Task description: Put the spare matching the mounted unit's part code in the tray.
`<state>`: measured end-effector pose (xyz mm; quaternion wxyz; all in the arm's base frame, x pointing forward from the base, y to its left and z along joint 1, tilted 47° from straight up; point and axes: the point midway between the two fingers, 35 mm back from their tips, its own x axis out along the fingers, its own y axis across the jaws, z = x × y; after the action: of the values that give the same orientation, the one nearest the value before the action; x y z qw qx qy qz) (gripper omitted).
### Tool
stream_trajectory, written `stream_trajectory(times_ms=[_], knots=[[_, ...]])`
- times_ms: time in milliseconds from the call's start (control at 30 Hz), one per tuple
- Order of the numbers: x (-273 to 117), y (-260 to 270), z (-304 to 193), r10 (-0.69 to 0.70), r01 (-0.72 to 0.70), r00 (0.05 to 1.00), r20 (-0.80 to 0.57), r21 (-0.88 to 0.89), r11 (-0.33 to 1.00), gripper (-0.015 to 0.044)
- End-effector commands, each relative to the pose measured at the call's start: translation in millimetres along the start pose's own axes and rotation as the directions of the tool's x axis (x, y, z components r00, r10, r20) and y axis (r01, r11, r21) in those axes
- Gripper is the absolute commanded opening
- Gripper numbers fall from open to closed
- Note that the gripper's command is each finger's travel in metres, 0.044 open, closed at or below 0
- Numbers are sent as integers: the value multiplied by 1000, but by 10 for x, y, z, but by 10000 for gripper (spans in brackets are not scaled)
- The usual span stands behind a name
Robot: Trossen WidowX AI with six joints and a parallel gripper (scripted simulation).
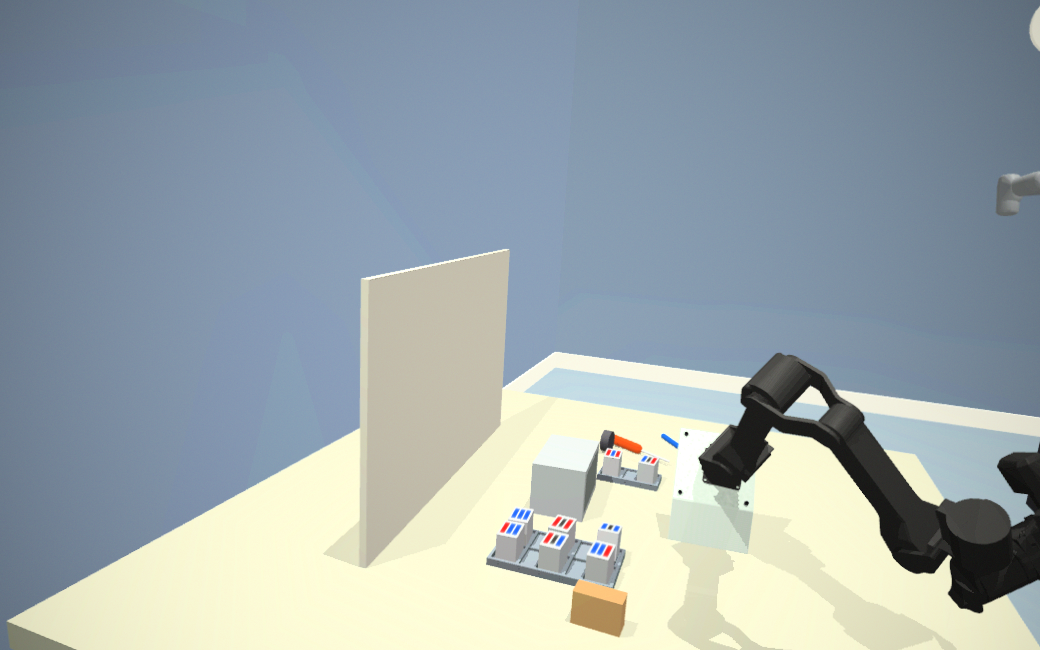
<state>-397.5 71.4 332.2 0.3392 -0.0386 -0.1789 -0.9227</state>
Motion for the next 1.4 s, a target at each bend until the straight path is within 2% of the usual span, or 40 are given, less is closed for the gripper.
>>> stream_trajectory(times_ms=[0, 33, 367, 533, 733, 1033, 1367], knots=[[0, 0, 0, 0, 0, 1000, 0, 0, 1000, 426], [0, 0, 0, 0, 0, 1000, 0, 0, 1000, 440], [21, -106, 33, -33, 33, 999, 5, -34, 999, 440], [-422, -437, 369, -211, 214, 975, 73, -37, 976, 440], [-1062, -732, 757, -418, 427, 895, 157, -28, 904, 440], [-2212, -906, 1277, -687, 714, 670, 280, 11, 700, 440], [-3649, -658, 1661, -873, 928, 296, 387, 101, 359, 440]])
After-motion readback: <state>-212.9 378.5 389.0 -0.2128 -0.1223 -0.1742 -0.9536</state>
